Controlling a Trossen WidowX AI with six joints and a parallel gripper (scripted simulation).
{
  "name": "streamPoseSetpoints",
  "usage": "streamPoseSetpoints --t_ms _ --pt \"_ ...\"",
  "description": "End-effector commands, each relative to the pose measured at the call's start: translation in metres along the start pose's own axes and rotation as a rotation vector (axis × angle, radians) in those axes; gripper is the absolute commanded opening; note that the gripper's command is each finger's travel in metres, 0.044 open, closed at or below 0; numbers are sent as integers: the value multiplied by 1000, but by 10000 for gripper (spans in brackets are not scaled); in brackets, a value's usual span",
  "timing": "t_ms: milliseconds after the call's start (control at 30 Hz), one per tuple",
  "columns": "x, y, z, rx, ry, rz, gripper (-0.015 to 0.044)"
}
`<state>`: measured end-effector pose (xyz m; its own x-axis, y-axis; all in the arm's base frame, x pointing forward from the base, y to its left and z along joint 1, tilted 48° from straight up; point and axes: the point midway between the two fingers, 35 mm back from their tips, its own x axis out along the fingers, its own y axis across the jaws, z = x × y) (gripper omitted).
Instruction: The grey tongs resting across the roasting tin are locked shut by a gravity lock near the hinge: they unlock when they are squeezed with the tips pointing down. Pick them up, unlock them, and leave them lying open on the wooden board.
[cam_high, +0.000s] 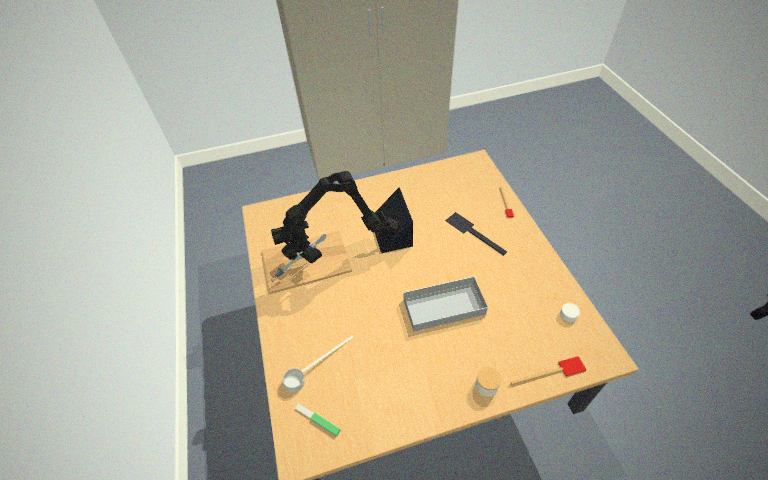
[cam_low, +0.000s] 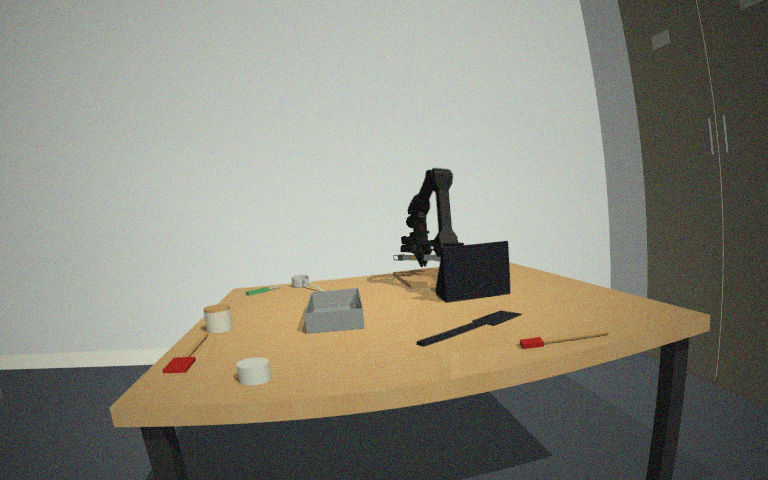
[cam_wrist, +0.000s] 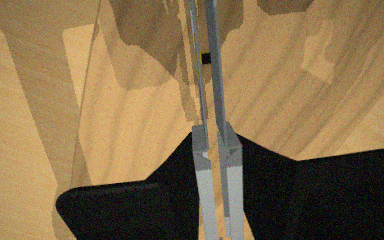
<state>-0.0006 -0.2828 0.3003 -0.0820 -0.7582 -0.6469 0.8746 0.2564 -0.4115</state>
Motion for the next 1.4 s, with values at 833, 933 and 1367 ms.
streamPoseSetpoints --t_ms 833,933,1367 --pt "3 0 -1 0 3 2 440" --pt "2 1 1 9 -4 -1 440" --pt "-7 102 3 21 56 47 440"
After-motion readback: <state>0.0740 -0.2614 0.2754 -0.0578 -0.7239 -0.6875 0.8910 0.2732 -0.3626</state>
